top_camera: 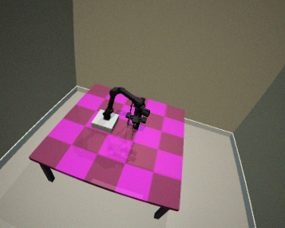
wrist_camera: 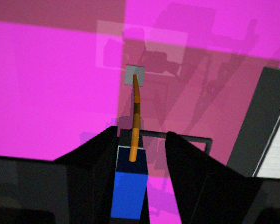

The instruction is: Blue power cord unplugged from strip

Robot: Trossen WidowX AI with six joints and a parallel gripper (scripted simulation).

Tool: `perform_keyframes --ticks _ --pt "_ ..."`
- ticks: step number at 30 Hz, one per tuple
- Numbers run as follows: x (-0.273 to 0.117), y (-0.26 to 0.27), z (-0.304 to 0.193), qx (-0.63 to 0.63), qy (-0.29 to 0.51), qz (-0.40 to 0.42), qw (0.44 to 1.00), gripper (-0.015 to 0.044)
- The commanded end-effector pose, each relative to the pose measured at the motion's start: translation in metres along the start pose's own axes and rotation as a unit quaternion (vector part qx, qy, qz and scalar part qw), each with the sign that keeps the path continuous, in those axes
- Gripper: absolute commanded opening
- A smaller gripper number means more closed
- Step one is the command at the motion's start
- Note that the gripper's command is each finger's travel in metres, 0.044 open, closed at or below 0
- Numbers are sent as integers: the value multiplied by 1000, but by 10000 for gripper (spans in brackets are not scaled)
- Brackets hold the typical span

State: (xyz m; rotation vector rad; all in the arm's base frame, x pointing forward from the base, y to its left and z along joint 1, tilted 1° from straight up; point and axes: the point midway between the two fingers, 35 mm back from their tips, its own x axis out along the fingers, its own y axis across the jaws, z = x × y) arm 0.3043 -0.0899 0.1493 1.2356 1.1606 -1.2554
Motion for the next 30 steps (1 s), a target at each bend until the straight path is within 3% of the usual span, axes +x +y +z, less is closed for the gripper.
perform_keyframes --ticks 1,30 --pt "-2 1 -2 3 1 3 1000 160" --pt "-2 4 -49 3 3 3 1000 160"
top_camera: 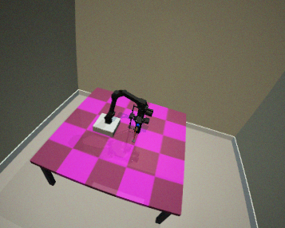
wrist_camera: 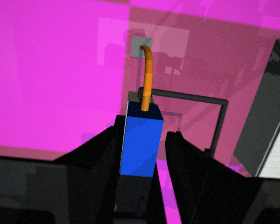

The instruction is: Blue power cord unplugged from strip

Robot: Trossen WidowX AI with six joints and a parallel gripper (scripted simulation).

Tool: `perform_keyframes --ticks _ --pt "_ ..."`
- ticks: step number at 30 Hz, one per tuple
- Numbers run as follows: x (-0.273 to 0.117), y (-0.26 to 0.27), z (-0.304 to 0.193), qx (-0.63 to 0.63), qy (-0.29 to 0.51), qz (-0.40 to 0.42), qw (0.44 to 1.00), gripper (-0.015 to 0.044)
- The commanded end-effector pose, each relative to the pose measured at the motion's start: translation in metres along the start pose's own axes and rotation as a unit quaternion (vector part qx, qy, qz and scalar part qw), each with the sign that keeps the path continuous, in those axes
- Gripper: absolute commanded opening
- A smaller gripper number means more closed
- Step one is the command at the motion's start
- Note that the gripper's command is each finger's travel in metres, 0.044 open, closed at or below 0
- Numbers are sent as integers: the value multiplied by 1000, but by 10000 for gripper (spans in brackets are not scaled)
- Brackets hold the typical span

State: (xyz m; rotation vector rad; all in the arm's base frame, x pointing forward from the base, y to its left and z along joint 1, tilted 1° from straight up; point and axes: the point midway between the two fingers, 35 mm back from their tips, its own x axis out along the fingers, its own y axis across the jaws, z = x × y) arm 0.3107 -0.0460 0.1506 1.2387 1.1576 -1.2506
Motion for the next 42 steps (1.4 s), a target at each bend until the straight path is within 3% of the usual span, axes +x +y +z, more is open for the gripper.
perform_keyframes --ticks 1,15,18,28,42 --pt "0 0 -5 3 2 0 1000 160" --pt "12 0 -5 3 2 0 1000 160" --pt "10 0 -4 0 0 1 1000 81" --pt "10 0 -4 0 0 1 1000 0" --pt "10 2 16 1 0 1 1000 0"
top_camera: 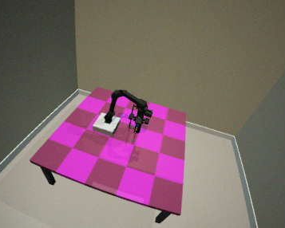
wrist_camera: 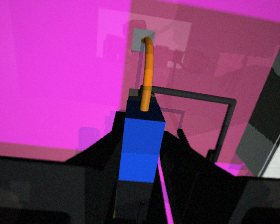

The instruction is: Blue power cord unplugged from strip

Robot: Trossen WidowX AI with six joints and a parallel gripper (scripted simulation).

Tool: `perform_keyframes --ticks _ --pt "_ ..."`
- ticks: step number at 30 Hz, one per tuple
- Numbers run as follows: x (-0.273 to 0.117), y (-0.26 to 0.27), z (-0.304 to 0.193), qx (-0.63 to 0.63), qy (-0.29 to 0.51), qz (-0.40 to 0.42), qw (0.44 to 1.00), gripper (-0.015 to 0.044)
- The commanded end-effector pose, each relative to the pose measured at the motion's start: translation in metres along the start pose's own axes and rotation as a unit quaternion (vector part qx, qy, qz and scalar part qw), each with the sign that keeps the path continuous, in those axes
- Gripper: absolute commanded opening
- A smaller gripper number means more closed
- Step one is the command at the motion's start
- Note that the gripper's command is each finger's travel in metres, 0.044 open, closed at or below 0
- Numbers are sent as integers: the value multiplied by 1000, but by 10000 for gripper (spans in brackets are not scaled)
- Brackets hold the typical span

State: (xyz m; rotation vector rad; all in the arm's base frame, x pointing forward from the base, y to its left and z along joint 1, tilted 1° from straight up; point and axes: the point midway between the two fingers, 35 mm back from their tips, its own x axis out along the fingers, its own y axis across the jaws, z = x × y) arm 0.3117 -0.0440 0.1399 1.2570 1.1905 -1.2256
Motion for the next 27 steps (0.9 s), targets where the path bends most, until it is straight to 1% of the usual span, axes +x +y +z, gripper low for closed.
perform_keyframes --ticks 1,25,27 --pt "-2 1 20 7 -19 2 1000 0" --pt "-5 -4 58 8 -19 1 1000 0" --pt "-4 -4 52 8 -19 1 1000 53"
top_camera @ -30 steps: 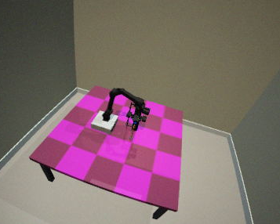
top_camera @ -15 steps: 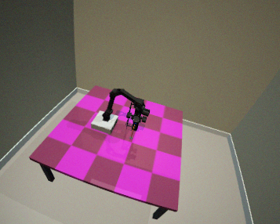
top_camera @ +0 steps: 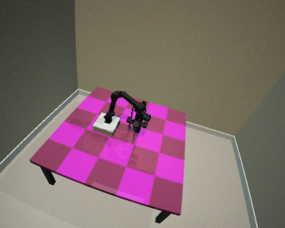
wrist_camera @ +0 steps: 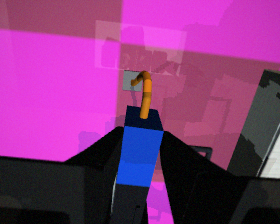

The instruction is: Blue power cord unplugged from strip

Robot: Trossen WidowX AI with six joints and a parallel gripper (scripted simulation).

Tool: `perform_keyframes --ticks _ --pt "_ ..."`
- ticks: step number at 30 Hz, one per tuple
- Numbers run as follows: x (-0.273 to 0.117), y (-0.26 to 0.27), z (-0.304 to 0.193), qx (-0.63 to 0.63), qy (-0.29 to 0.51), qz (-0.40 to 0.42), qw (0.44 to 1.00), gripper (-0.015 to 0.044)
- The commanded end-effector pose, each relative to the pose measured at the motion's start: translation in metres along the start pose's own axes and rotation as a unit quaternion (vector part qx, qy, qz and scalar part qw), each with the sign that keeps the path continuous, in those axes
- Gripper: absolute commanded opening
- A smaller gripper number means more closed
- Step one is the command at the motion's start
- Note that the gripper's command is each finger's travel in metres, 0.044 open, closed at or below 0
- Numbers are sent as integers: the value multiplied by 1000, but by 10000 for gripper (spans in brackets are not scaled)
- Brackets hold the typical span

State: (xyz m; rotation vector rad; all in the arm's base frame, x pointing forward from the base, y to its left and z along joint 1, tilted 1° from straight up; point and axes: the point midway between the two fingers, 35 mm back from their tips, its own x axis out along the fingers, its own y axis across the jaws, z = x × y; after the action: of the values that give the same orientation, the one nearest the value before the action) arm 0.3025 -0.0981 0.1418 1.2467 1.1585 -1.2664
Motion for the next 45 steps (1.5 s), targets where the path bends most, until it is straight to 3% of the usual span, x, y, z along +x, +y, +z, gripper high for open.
perform_keyframes --ticks 1,11,15,20,45 --pt "-1 2 -7 -4 -1 5 1000 79" --pt "0 2 -12 -4 -1 5 1000 341" --pt "-5 4 11 -4 -2 5 1000 440" --pt "-13 2 48 -4 -4 5 1000 440" --pt "-13 2 48 -4 -4 5 1000 440"
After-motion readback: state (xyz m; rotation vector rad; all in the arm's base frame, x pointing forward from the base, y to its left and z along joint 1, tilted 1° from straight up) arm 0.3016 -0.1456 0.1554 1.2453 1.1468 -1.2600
